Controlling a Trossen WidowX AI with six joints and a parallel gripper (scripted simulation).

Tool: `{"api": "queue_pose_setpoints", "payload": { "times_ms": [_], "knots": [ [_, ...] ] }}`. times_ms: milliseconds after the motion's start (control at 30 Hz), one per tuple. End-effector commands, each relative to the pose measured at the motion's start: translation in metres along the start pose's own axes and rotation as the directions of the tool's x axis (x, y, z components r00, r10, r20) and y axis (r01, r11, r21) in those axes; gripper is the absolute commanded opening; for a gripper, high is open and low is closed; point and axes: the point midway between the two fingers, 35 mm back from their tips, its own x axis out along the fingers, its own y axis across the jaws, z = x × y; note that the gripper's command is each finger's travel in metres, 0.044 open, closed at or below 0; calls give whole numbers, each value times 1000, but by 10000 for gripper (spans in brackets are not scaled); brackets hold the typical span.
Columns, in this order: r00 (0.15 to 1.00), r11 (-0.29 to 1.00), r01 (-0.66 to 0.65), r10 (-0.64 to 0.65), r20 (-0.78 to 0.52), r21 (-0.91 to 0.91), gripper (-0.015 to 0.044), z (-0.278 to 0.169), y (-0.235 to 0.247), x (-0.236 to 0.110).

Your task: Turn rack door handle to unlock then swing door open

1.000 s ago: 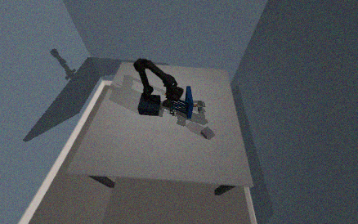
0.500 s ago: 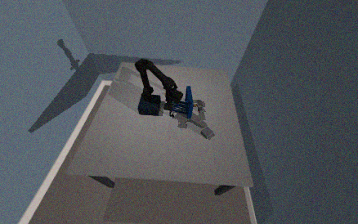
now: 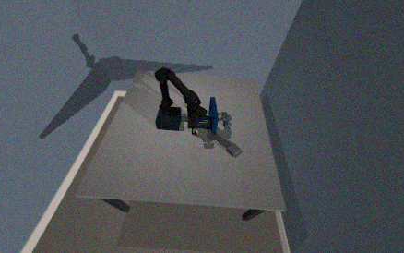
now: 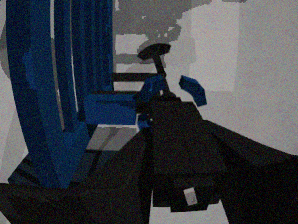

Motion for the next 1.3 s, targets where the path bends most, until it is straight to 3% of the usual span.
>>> {"api": "queue_pose_setpoints", "payload": {
  "times_ms": [0,200,700,1033,1267],
  "knots": [
    [1000,997,-3,3,1,-82,20,3,-9,0],
    [1000,987,-2,2,1,-160,20,5,-21,0],
    [1000,987,-2,2,1,-162,20,5,-21,0],
    [1000,987,-2,2,1,-162,283,5,-21,0],
    [1000,987,-2,2,1,-162,292,6,-22,-6]
  ]
}}
